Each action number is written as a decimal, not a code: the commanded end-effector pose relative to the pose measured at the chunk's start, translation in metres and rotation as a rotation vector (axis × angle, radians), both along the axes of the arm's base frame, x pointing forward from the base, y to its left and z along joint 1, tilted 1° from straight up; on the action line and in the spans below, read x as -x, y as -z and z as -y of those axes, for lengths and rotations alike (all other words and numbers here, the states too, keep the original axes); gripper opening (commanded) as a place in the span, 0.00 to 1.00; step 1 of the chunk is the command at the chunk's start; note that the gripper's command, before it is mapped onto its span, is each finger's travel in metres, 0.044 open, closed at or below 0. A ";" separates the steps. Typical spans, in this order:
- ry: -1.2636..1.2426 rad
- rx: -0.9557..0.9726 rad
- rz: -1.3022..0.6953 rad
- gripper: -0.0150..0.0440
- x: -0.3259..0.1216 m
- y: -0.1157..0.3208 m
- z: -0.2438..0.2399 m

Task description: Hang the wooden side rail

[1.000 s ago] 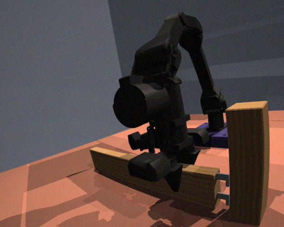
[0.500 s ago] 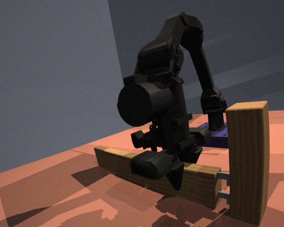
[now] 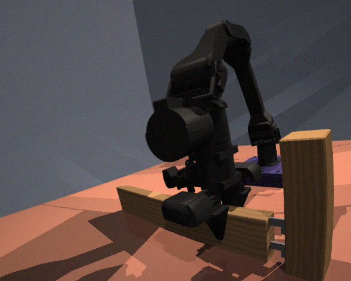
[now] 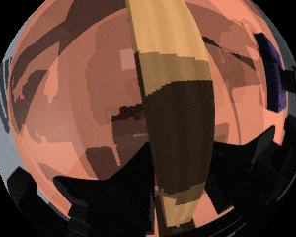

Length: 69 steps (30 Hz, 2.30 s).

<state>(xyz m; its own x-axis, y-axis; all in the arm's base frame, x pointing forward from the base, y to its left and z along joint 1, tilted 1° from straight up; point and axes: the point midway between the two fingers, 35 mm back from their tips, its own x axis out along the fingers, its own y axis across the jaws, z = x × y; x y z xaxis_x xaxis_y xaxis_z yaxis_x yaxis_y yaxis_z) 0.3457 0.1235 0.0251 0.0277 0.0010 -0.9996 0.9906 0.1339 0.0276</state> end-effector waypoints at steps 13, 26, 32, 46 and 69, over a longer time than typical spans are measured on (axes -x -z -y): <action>0.012 0.000 -0.002 0.25 0.000 -0.003 0.000; 0.012 0.000 -0.002 0.25 0.000 -0.006 0.000; 0.012 0.000 -0.002 0.25 0.000 -0.007 0.000; 0.012 0.000 -0.002 0.25 0.000 -0.009 0.000; 0.012 0.000 -0.002 0.25 0.000 -0.013 0.000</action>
